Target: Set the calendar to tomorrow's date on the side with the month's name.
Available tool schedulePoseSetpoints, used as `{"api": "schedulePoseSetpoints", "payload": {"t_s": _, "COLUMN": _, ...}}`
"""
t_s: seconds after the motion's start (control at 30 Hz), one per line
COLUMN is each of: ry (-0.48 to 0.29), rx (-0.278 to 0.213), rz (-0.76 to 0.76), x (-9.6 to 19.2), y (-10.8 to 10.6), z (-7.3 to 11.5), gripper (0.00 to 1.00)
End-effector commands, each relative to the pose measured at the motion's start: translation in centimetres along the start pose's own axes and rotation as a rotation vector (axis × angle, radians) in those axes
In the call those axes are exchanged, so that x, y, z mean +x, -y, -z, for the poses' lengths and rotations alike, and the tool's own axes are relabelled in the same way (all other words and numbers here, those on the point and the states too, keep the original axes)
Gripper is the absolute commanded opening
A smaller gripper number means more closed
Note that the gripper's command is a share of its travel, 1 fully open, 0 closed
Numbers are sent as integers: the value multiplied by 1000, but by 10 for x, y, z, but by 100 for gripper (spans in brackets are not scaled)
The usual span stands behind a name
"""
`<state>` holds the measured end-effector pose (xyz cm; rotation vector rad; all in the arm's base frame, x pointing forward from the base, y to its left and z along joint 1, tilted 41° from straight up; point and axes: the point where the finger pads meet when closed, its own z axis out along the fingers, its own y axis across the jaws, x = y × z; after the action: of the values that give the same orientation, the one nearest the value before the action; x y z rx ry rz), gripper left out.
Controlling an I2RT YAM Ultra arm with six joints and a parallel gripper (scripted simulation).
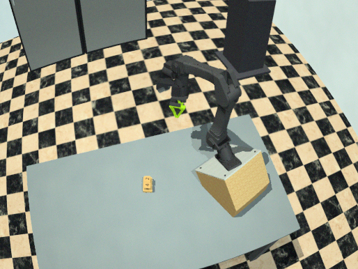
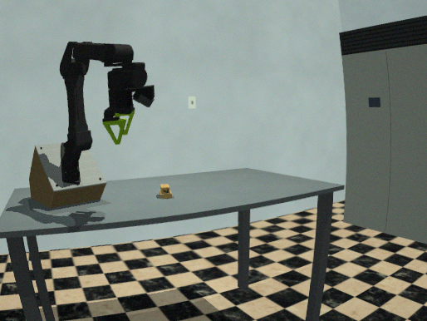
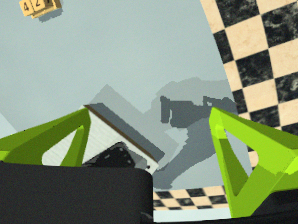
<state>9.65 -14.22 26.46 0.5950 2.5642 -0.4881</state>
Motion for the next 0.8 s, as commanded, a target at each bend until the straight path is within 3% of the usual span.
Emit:
{"api": "schedulePoseSetpoints", "payload": {"t_s": 0.0, "ry": 8, "rx": 5, "rz": 1, "x": -1, "y": 0, "z": 2, "gripper": 100}}
{"api": "schedulePoseSetpoints", "payload": {"t_s": 0.53, "ry": 8, "rx": 5, "rz": 1, "x": -1, "y": 0, "z": 2, "gripper": 100}}
{"api": "schedulePoseSetpoints", "payload": {"t_s": 0.57, "ry": 48, "rx": 31, "rz": 8, "x": -6, "y": 1, "z": 13, "gripper": 100}}
{"api": "schedulePoseSetpoints", "payload": {"t_s": 0.77, "ry": 9, "rx": 8, "rz": 3, "x": -13, "y": 4, "z": 0, "gripper": 100}}
